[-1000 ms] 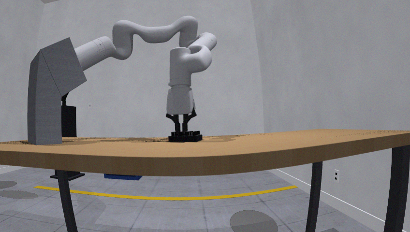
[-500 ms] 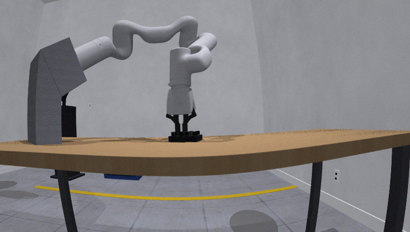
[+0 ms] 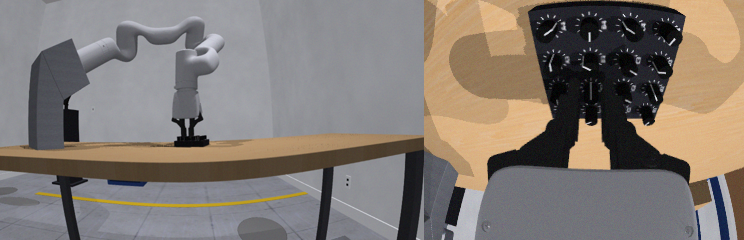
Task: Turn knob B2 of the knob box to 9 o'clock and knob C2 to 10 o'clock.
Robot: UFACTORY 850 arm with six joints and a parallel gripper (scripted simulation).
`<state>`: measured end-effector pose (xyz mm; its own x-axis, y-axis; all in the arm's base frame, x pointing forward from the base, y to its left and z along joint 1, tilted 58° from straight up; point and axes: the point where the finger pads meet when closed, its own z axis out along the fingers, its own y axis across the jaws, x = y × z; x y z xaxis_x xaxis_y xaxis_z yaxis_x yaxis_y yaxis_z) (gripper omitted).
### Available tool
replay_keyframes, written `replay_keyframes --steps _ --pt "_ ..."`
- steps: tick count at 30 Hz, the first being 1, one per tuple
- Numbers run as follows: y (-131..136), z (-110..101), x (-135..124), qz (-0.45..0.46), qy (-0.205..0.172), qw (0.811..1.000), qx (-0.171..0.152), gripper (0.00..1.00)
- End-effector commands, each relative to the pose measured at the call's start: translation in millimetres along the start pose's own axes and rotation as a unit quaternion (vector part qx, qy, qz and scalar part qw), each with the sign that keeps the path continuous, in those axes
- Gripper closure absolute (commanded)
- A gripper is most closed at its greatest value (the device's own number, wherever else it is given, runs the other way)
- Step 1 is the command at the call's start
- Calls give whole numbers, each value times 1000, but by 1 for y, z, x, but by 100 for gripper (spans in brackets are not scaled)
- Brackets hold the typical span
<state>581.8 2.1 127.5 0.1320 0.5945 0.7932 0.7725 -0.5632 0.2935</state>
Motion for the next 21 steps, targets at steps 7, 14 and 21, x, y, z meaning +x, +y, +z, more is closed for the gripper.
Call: replay_keyframes --steps 7,14,21 --pt "0 0 0 0 0 1000 0 81" --pt "0 0 0 0 0 1000 0 92" --pt "0 0 0 0 0 1000 0 92"
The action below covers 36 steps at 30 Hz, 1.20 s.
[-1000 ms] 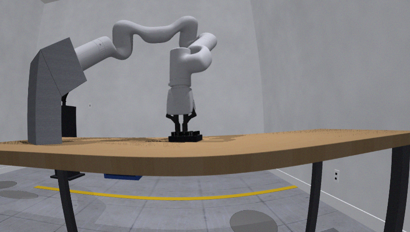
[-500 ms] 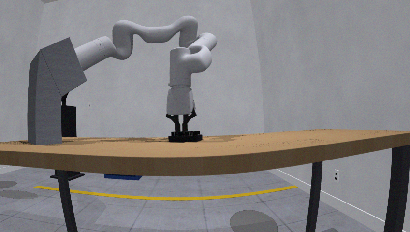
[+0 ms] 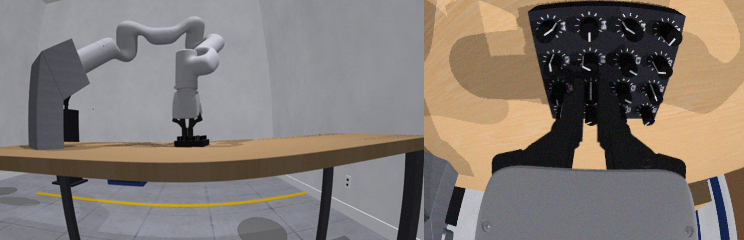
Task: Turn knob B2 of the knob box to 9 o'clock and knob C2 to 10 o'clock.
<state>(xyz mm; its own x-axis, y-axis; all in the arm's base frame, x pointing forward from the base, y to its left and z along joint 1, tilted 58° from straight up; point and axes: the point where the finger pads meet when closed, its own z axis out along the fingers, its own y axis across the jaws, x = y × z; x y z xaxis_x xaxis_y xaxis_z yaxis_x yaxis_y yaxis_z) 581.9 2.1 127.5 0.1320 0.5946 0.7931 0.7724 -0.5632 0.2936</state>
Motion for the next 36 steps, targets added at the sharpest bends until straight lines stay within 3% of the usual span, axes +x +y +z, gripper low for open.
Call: replay_keyframes --steps 1,36 --pt "0 0 0 0 0 1000 0 92" --pt "0 0 0 -18 0 1000 0 92"
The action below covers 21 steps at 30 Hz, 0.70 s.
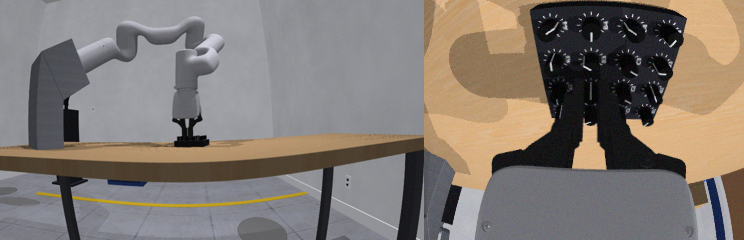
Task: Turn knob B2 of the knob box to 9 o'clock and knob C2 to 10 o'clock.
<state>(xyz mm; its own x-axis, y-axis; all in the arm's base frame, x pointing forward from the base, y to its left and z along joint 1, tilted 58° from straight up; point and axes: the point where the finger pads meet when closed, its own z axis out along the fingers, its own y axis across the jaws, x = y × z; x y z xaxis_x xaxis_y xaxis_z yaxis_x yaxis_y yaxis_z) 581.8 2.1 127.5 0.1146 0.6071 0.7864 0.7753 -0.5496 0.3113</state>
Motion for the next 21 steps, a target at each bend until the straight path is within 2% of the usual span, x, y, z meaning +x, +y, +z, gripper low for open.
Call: replay_keyframes --steps 1,21 --pt "0 0 0 -7 0 1000 0 92" --pt "0 0 0 -110 0 994 0 92"
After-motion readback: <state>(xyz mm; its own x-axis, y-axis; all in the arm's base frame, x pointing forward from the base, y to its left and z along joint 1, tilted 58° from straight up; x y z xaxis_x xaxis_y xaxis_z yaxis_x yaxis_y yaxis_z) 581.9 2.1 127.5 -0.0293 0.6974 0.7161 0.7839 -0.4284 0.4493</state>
